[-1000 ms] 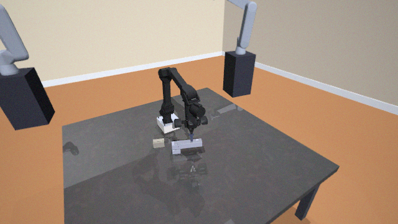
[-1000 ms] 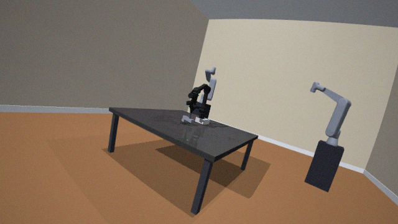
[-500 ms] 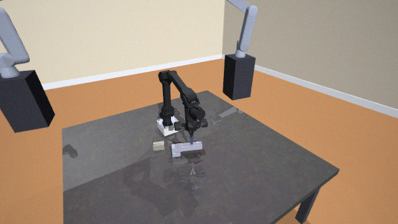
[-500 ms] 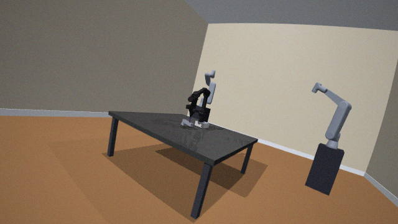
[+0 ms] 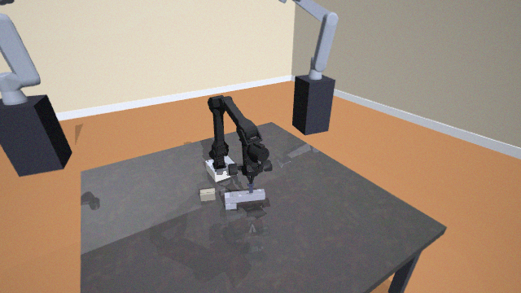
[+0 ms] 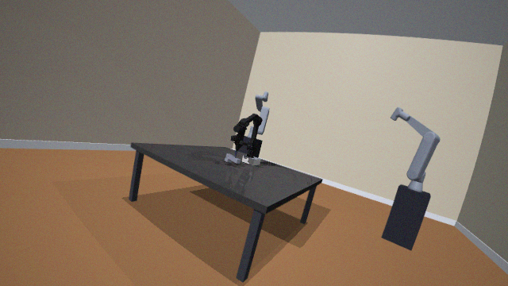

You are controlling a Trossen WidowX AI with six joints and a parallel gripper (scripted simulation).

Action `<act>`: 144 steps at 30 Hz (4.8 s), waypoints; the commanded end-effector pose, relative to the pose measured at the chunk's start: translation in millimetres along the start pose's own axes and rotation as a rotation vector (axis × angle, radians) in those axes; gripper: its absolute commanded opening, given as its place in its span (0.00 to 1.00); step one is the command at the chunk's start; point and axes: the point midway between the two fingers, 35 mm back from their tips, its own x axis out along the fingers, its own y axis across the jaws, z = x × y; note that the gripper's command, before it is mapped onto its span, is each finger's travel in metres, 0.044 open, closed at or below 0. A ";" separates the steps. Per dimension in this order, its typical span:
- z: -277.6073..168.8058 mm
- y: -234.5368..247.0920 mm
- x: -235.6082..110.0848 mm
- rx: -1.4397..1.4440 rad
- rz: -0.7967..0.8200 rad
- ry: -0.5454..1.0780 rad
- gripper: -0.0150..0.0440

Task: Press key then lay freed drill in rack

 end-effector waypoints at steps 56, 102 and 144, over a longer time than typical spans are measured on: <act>-2.1 -162.9 46.1 -1.578 0.019 0.056 1.00; -3.0 -153.7 83.0 -1.578 0.020 0.056 1.00; -2.7 -151.0 94.7 -1.581 0.013 0.052 0.25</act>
